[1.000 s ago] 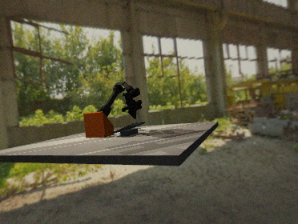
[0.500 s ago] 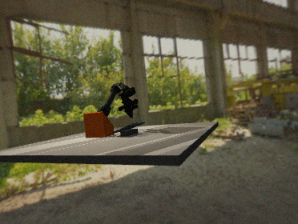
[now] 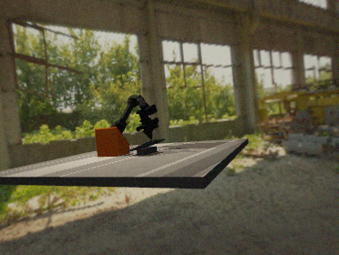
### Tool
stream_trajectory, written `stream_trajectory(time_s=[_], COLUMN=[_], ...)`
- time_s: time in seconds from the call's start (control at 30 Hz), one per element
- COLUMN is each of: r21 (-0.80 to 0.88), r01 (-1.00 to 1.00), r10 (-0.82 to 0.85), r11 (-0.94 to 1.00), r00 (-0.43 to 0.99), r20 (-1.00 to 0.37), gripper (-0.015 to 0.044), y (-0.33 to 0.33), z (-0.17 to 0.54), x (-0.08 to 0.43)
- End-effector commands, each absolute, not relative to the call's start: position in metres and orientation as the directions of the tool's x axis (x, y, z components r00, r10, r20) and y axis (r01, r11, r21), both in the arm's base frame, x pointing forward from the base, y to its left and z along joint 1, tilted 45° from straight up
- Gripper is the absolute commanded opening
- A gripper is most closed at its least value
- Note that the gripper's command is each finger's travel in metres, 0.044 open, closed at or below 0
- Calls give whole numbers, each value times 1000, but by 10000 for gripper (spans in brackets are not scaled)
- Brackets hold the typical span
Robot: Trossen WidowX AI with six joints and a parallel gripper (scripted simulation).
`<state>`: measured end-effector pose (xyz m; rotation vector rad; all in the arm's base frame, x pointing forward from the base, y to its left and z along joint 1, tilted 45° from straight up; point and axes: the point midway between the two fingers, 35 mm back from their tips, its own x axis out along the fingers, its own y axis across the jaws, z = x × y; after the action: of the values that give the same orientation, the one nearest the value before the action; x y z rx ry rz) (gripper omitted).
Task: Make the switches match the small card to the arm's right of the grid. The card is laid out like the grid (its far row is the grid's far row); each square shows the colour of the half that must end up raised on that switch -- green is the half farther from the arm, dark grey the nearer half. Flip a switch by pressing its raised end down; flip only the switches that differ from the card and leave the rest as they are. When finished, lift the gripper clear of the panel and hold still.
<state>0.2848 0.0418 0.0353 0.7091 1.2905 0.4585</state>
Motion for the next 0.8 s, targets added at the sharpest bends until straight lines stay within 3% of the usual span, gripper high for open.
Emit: stream_trajectory(time_s=[0.0,0.77], r21=[700,700], r01=[83,83], r10=[671,671], r11=[709,709], r00=[227,227], r20=[-706,-706], gripper=[0,0], y=[46,50], z=[30,26], x=[284,286])
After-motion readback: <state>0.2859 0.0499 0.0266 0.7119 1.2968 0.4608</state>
